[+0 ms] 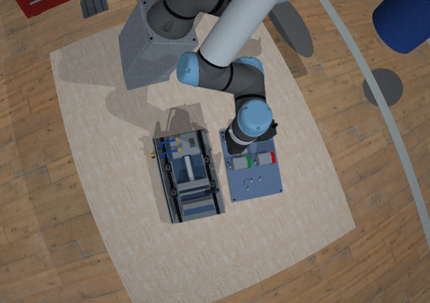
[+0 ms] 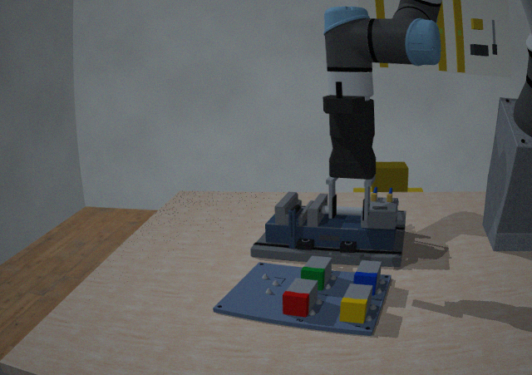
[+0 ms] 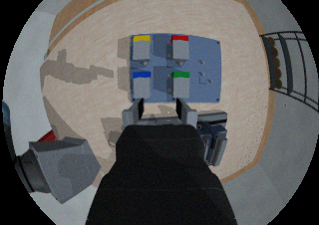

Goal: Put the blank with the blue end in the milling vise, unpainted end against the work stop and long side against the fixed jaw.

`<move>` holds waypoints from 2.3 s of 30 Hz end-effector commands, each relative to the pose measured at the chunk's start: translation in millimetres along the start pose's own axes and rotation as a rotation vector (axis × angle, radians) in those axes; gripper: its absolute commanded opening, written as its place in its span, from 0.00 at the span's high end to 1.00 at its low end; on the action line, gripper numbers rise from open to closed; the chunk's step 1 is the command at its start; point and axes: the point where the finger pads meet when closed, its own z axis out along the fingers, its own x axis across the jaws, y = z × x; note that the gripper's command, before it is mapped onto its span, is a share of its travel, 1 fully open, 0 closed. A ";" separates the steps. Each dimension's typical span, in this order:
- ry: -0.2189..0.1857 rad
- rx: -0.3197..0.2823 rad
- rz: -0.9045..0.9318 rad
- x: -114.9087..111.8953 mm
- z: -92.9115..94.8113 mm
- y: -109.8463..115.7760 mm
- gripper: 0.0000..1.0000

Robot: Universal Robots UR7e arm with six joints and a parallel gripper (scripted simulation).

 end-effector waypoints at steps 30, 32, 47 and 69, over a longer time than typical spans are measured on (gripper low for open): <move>0.007 0.000 -0.003 4.6 -15.9 0.4 0.00; 0.007 0.000 -0.003 4.6 -15.9 0.4 0.00; 0.007 -0.001 -0.003 4.6 -18.9 0.9 0.00; 0.009 -0.001 -0.003 2.8 -21.2 15.8 0.00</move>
